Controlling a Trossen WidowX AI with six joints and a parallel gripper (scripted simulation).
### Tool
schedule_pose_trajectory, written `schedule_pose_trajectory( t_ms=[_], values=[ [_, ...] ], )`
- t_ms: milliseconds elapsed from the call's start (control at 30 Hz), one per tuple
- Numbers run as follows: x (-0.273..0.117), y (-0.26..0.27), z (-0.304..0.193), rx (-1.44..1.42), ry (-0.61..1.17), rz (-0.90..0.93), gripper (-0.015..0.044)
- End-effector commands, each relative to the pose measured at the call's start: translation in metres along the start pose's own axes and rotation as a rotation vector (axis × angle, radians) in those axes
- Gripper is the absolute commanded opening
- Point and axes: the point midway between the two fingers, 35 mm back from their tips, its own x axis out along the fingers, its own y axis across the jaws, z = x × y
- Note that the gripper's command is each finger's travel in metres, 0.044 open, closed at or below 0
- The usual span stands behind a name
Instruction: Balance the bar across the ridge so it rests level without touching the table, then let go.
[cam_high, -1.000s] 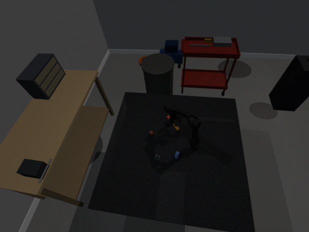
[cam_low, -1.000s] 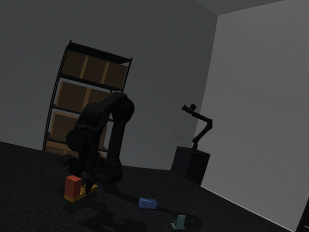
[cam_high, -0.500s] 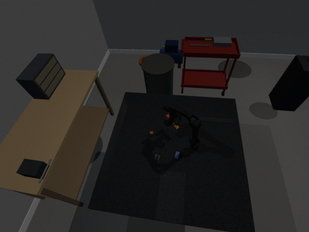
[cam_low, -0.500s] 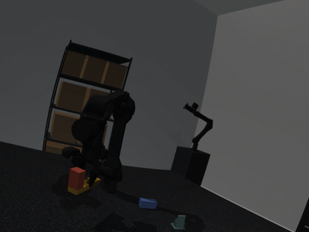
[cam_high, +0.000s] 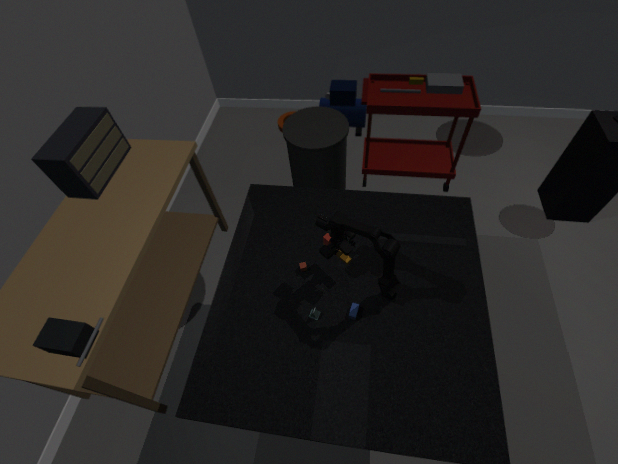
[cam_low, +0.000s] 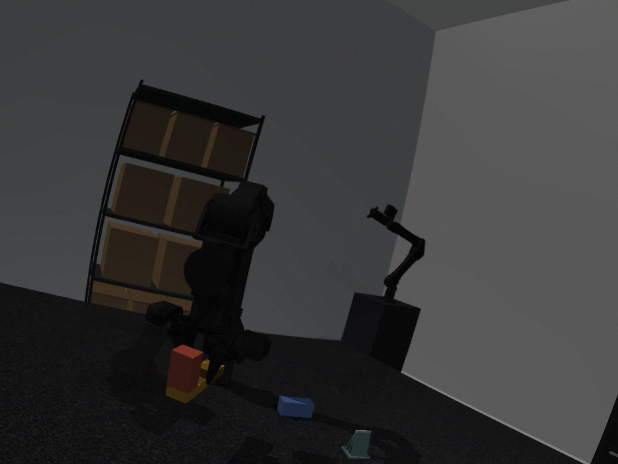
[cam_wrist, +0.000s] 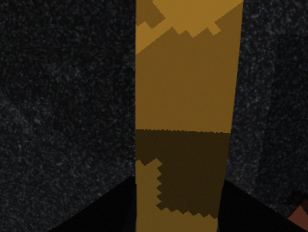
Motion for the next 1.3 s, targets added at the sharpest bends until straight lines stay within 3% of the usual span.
schedule_pose_trajectory(
  t_ms=[0, 1267],
  values=[
    [-0.001, -0.011, -0.001, -0.011, 0.0, -0.003, 0.0],
    [-0.004, -0.141, 0.032, -0.195, -0.002, -0.017, 0.0]
  ],
)
